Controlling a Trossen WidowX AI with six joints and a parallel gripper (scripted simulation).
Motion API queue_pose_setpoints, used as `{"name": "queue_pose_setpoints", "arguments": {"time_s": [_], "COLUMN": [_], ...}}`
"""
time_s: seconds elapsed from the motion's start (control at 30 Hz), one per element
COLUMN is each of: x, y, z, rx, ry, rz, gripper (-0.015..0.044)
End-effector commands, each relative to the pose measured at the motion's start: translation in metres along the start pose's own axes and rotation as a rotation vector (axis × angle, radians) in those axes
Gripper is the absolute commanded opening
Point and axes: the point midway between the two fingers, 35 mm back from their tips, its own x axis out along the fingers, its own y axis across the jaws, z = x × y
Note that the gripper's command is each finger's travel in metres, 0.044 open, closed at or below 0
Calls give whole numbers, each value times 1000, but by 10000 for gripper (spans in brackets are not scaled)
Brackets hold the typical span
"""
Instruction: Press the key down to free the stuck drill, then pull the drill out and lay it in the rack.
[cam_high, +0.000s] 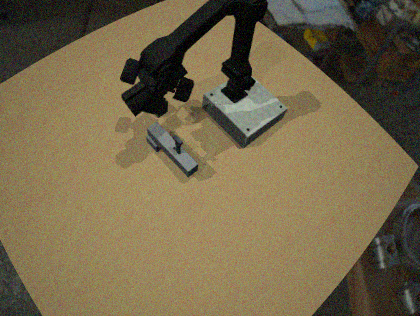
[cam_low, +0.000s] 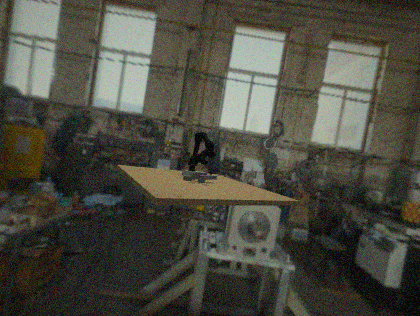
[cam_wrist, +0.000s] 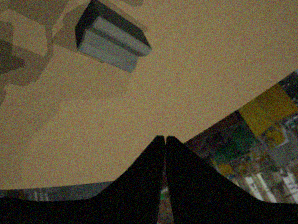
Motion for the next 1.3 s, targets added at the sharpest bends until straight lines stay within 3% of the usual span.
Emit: {"name": "queue_pose_setpoints", "arguments": {"time_s": [0.0,0.2,0.27,1.27], "x": [-35,-104,-113,-100], "y": [26,73,79,85], "z": [44,95,100,111], "rx": [276,577,604,604], "ry": [-234,-455,-469,-469], "rz": [160,531,581,581], "gripper": [0,0,0,0]}}
